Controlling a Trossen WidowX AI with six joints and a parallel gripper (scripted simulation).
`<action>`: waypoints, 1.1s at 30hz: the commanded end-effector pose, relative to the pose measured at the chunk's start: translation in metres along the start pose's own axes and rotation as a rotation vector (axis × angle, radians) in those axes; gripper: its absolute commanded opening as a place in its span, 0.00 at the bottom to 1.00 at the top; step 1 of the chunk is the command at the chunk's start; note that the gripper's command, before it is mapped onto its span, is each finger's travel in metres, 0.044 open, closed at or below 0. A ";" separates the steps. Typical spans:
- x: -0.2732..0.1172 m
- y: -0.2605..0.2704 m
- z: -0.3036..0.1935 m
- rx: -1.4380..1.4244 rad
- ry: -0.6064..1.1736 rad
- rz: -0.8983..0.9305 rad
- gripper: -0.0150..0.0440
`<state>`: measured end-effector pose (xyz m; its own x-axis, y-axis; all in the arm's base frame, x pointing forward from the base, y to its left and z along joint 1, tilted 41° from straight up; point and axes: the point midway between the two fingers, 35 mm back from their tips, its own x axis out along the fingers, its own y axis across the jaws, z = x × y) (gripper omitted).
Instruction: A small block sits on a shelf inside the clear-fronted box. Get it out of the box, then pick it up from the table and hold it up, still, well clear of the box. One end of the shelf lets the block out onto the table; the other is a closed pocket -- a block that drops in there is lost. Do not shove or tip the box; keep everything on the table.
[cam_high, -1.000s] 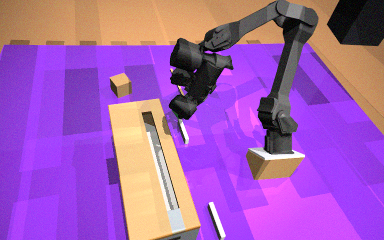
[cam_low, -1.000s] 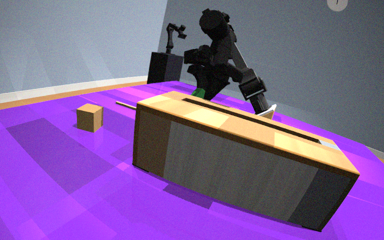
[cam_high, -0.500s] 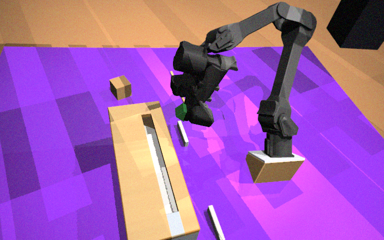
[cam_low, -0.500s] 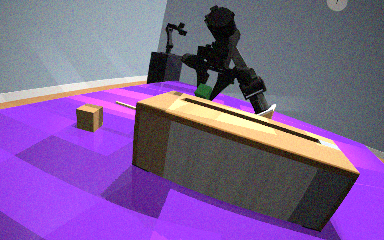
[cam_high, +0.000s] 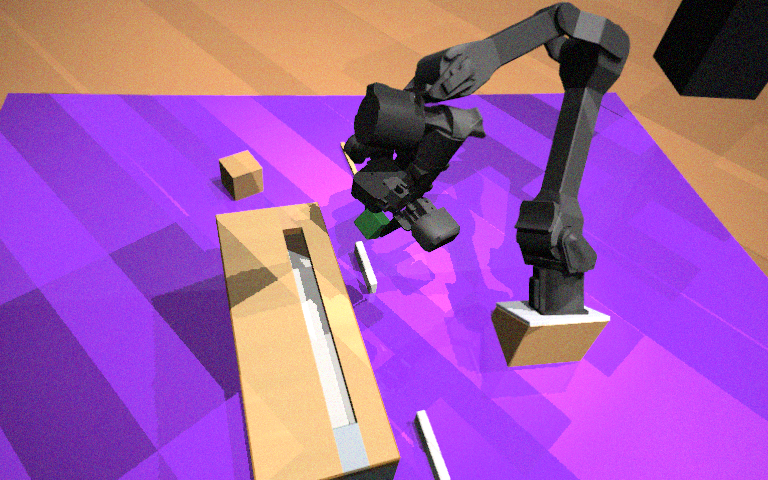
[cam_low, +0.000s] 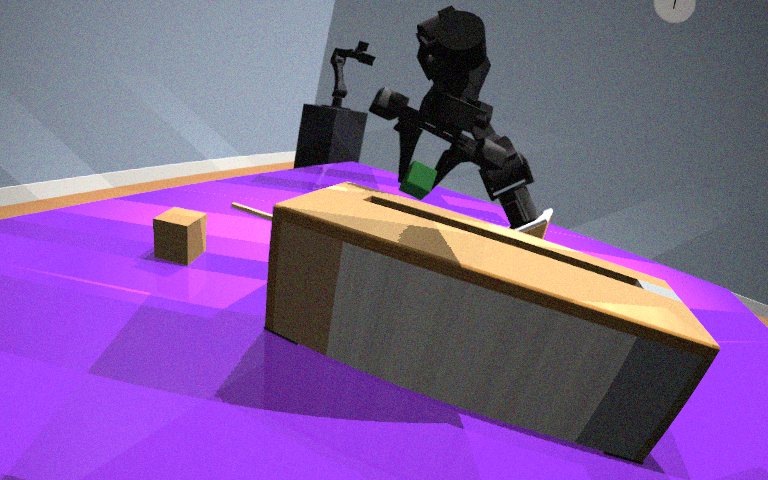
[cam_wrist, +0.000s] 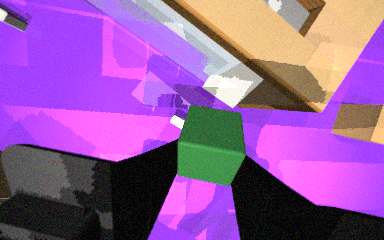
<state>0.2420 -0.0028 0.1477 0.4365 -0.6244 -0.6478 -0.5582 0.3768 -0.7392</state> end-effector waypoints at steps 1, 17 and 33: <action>-0.004 -0.002 0.001 -0.140 -0.001 -0.015 0.25; -0.018 -0.001 0.000 -0.807 0.032 -0.061 0.25; -0.032 -0.002 0.000 -1.472 0.094 -0.101 0.25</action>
<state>0.2283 0.0144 0.1661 0.4909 -0.6674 -0.5600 -0.7936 -0.6078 0.0287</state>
